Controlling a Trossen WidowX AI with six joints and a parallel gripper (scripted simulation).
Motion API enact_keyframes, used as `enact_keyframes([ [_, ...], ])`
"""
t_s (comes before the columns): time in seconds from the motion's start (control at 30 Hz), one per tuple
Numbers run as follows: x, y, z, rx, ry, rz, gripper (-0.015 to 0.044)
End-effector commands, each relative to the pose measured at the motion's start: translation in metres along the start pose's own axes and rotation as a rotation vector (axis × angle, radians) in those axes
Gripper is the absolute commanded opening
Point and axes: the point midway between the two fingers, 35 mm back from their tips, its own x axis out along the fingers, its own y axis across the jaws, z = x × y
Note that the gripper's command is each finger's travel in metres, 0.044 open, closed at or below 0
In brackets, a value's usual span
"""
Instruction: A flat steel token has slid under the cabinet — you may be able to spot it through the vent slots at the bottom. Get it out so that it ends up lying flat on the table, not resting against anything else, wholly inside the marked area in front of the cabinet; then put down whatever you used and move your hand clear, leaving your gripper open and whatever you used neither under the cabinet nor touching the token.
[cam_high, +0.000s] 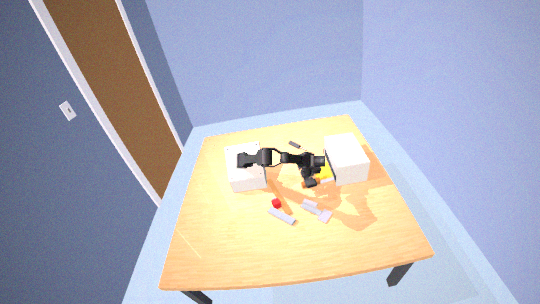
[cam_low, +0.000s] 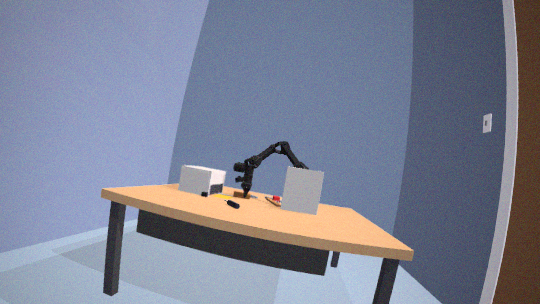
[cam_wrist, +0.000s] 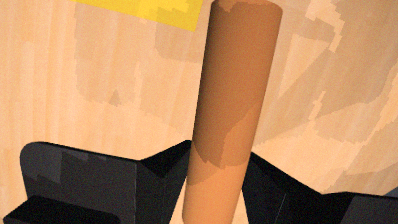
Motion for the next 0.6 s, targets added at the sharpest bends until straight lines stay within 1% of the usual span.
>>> enact_keyframes([
  [0.0, 0.000, -0.001, 0.006, 0.006, -0.002, -0.003, 0.0000],
  [0.57, 0.000, -0.001, 0.023, 0.007, -0.002, -0.003, 0.0000],
])
